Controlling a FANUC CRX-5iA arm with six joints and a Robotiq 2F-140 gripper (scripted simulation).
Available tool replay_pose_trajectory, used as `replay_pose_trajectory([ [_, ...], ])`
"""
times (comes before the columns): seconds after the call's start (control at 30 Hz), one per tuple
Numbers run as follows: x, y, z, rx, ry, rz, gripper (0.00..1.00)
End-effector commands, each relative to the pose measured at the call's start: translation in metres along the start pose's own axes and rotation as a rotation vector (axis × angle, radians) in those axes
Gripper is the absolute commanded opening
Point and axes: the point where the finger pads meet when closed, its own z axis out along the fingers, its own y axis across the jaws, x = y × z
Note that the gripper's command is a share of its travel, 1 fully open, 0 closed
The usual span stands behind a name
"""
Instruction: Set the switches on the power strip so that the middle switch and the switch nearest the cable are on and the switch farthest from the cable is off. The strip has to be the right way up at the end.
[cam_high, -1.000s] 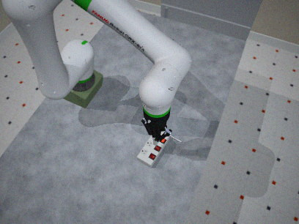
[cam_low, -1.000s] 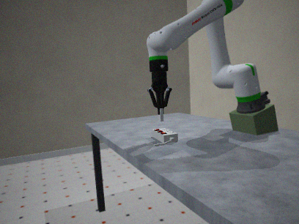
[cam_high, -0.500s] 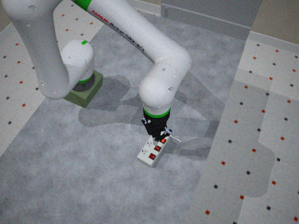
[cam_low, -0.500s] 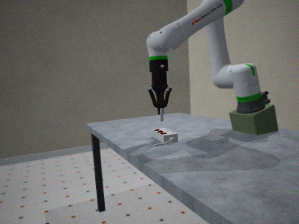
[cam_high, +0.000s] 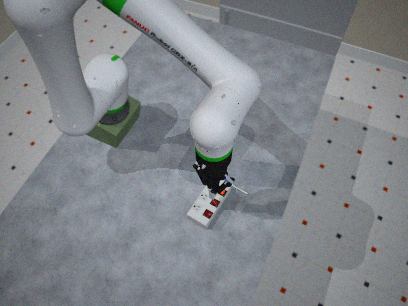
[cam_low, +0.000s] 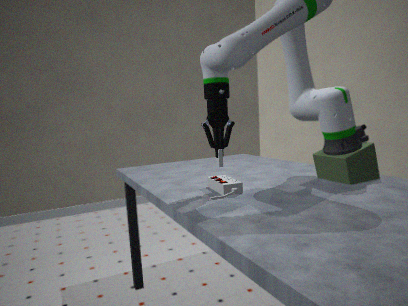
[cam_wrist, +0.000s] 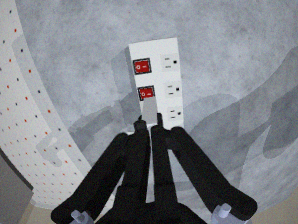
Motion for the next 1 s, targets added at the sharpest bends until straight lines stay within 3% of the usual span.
replay_pose_trajectory([
  [0.0, 0.000, 0.000, 0.003, 0.000, 0.000, 0.000, 0.00],
  [0.97, 0.000, 0.000, 0.033, 0.000, 0.000, 0.000, 0.00],
])
